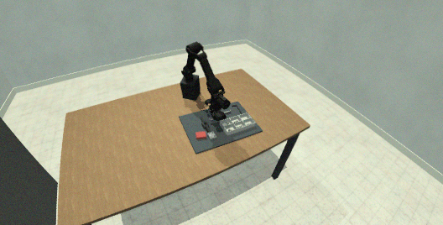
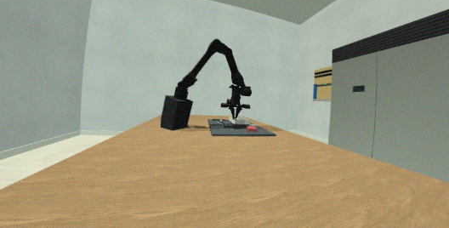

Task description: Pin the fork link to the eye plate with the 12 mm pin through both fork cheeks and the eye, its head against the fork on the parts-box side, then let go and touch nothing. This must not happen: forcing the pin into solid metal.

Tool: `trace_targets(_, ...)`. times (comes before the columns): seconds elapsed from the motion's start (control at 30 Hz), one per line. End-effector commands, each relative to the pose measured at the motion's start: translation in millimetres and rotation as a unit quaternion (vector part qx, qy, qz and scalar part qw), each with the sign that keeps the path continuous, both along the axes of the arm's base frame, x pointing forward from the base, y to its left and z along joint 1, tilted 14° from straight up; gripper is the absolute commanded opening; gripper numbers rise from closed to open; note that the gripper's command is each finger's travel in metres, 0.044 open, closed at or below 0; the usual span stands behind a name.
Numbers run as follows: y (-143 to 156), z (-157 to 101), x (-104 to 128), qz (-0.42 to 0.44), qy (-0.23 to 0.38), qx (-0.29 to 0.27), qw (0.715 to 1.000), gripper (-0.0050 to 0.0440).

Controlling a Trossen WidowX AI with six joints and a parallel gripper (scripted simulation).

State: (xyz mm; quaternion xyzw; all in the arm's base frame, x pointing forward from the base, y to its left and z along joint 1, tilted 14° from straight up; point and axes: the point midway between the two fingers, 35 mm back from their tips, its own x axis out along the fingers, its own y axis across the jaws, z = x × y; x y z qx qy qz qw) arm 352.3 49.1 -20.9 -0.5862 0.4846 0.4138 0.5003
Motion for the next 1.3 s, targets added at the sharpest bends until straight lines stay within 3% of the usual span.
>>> trace_targets(0.0, -5.1, 2.8, 6.5, 0.001, -0.002, 0.001, 1.000, 0.0014)
trace_targets(1.27, -6.4, 3.3, 8.5, -0.005, -0.003, -0.028, 1.000, 0.0014)
